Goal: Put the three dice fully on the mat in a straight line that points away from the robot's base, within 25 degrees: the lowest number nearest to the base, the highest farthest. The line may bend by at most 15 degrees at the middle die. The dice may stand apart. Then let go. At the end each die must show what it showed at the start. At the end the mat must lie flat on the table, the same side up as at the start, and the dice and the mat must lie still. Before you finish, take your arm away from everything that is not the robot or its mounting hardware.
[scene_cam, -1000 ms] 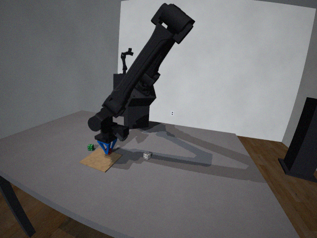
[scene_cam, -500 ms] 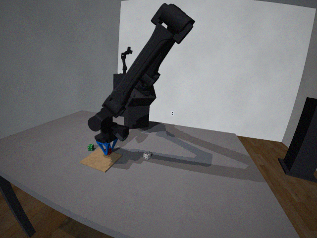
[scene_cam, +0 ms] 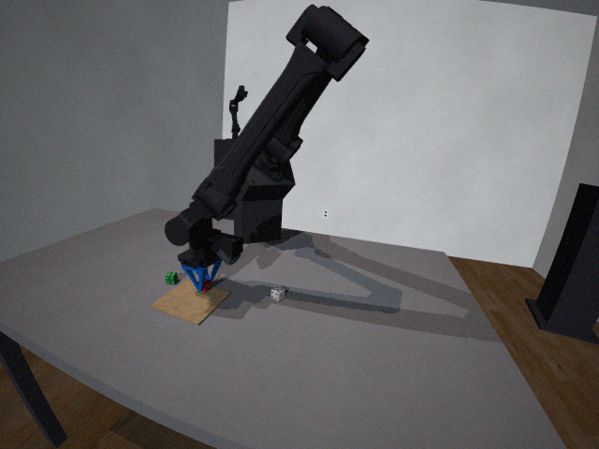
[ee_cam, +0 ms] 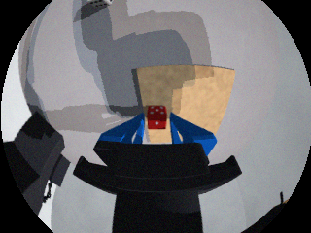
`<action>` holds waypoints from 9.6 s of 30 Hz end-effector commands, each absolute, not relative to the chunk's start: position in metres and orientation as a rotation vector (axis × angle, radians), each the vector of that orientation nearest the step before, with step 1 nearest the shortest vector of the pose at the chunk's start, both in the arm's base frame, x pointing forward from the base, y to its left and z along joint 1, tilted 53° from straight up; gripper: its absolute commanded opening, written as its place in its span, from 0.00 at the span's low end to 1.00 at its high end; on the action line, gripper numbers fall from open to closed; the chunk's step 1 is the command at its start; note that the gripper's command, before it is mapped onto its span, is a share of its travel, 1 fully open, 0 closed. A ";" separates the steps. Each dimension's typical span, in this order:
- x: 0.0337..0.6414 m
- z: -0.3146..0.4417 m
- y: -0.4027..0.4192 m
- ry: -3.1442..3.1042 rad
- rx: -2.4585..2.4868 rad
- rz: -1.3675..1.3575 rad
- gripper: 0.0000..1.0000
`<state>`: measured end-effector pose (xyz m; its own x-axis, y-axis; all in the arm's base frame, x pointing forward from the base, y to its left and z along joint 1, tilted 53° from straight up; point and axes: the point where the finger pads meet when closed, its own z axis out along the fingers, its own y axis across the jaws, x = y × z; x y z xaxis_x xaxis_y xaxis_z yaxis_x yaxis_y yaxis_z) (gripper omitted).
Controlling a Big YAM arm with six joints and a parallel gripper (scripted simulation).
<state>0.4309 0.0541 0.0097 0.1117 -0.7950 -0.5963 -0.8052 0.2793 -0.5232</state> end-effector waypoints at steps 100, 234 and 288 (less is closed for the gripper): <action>0.337 0.113 0.139 2.350 -0.118 0.723 1.00; 0.349 0.095 0.203 2.372 0.452 0.965 0.39; 0.347 0.092 0.203 2.384 0.456 0.959 0.39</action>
